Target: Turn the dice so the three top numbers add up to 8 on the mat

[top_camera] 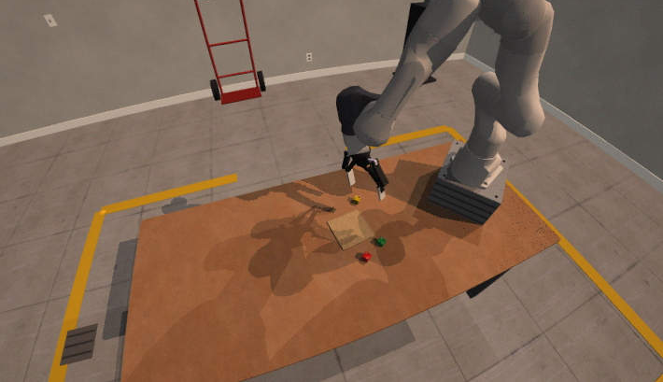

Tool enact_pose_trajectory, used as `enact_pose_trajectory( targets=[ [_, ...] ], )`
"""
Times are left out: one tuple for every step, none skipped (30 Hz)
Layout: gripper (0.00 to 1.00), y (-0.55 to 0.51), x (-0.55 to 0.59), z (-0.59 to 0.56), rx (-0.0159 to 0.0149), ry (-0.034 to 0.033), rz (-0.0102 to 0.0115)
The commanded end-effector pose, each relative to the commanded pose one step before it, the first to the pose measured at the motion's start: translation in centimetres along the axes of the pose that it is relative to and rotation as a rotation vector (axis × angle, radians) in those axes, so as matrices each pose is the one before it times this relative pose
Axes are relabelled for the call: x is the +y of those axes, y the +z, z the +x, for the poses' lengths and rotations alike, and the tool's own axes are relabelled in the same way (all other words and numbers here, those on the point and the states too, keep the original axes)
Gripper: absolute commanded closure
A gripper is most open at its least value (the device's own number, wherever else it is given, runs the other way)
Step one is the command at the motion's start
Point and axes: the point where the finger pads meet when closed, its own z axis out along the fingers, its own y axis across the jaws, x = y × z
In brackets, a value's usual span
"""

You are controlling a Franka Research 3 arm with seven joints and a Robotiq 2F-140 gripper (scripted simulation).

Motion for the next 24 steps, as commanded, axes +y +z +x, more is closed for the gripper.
enact_pose_trajectory(
  targets=[
    [0.00,-0.360,1.391,0.051,0.01878,-0.08861,-0.04963],
    [0.00,0.000,0.000,0.000,0.00000,0.00000,0.00000],
    [0.00,0.000,0.000,0.000,0.00000,0.00000,0.00000],
    [0.00,0.000,0.000,0.000,0.00000,0.00000,0.00000],
    [0.00,0.000,0.000,0.000,0.00000,0.00000,0.00000],
    [0.00,0.000,0.000,0.000,0.00000,0.00000,0.00000],
    [0.00,0.000,0.000,0.000,0.00000,0.00000,0.00000],
    [0.00,0.000,0.000,0.000,0.00000,0.00000,0.00000],
    [0.00,0.000,0.000,0.000,0.00000,0.00000,0.00000],
    [0.00,0.000,0.000,0.000,0.00000,0.00000,0.00000],
    [0.00,0.000,0.000,0.000,0.00000,0.00000,0.00000],
    [0.00,0.000,0.000,0.000,0.00000,0.00000,0.00000],
    [0.00,0.000,0.000,0.000,0.00000,0.00000,0.00000],
    [0.00,0.000,0.000,0.000,0.00000,0.00000,0.00000],
    [0.00,0.000,0.000,0.000,0.00000,0.00000,0.00000],
    [0.00,0.000,0.000,0.000,0.00000,0.00000,0.00000],
    [0.00,0.000,0.000,0.000,0.00000,0.00000,0.00000],
    [0.00,0.000,0.000,0.000,0.00000,0.00000,0.00000],
    [0.00,0.000,0.000,0.000,0.00000,0.00000,0.00000],
    [0.00,-0.766,1.799,-1.333,-0.00835,-0.08975,-0.07933],
    [0.00,0.000,0.000,0.000,0.00000,0.00000,0.00000],
    [0.00,0.000,0.000,0.000,0.00000,0.00000,0.00000],
    [0.00,0.000,0.000,0.000,0.00000,0.00000,0.00000],
    [0.00,0.000,0.000,0.000,0.00000,0.00000,0.00000]
  ],
)
